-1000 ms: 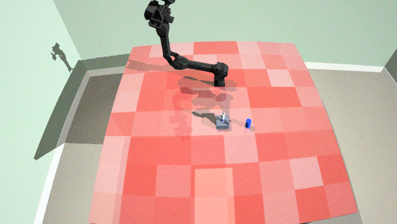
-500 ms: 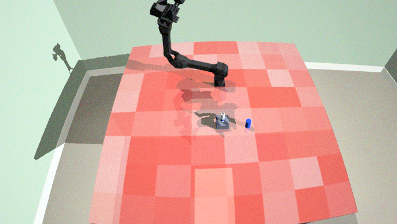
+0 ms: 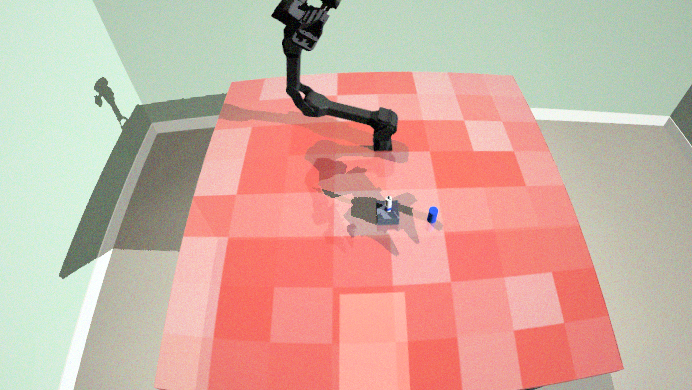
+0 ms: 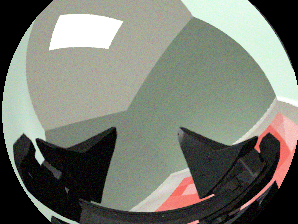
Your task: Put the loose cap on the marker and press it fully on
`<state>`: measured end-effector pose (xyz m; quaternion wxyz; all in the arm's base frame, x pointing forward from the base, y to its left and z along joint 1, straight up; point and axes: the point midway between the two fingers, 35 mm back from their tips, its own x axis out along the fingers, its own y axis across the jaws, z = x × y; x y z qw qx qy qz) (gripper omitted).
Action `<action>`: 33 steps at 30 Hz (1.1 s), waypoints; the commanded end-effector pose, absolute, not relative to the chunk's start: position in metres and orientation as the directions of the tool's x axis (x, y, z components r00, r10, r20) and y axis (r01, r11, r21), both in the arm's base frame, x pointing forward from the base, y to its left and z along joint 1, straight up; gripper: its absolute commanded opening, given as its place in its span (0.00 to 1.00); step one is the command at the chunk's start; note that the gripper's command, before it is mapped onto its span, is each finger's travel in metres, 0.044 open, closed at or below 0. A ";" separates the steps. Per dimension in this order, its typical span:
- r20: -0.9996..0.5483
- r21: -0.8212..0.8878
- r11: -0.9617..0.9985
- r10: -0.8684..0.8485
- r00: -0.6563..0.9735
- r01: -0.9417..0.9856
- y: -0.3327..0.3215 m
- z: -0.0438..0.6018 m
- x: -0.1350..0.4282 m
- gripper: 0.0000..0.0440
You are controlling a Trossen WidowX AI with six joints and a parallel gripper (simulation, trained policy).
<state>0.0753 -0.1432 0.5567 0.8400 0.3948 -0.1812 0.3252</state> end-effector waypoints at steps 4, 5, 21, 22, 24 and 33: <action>0.513 0.546 0.481 0.455 0.728 -0.685 -0.122 0.552 0.079 0.71; 0.505 0.546 0.482 0.462 0.729 -0.685 -0.118 0.552 0.080 0.72; 0.378 0.547 0.501 0.567 0.732 -0.670 -0.069 0.538 0.087 0.72; 0.369 0.548 0.503 0.572 0.732 -0.669 -0.067 0.537 0.088 0.72; 0.352 0.548 0.506 0.583 0.732 -0.666 -0.061 0.536 0.088 0.72; 0.273 0.550 0.521 0.626 0.730 -0.653 -0.035 0.527 0.091 0.73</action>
